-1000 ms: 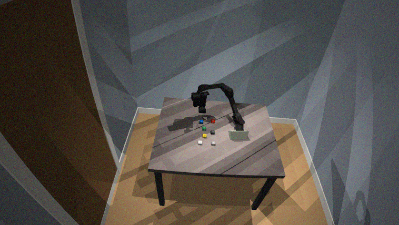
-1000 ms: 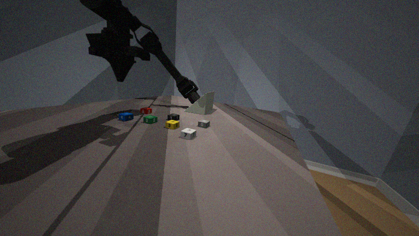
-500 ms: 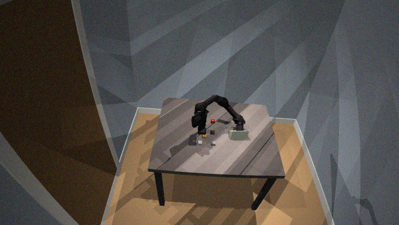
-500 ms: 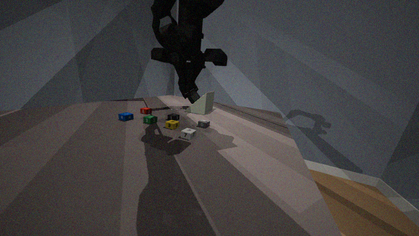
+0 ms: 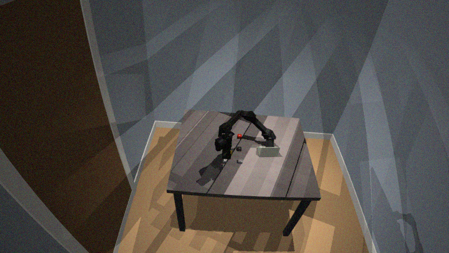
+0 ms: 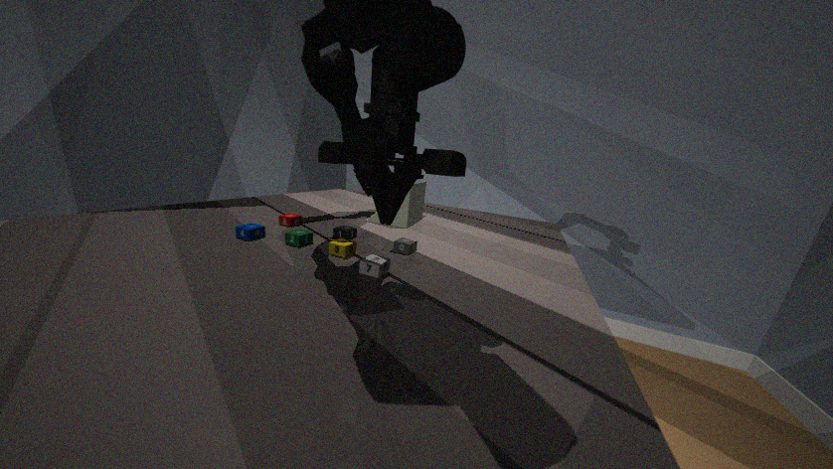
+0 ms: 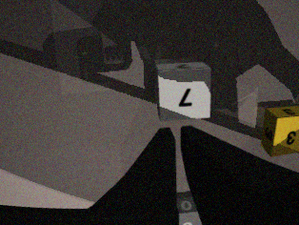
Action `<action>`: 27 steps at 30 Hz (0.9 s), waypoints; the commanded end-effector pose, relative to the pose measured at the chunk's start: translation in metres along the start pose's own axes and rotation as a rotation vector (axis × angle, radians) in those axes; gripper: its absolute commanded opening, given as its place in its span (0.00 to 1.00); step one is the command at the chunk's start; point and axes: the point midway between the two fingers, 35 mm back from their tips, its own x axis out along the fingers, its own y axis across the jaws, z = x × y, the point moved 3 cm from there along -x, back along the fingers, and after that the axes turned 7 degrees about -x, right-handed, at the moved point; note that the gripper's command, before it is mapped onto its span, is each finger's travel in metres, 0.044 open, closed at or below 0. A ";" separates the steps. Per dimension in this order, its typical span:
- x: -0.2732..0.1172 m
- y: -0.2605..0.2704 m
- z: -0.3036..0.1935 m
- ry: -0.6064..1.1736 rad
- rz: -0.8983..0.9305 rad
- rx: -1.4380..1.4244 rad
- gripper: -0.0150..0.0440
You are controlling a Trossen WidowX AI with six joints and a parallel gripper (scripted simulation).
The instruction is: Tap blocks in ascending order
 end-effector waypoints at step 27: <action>0.059 -0.003 -0.003 0.010 -0.013 0.001 0.29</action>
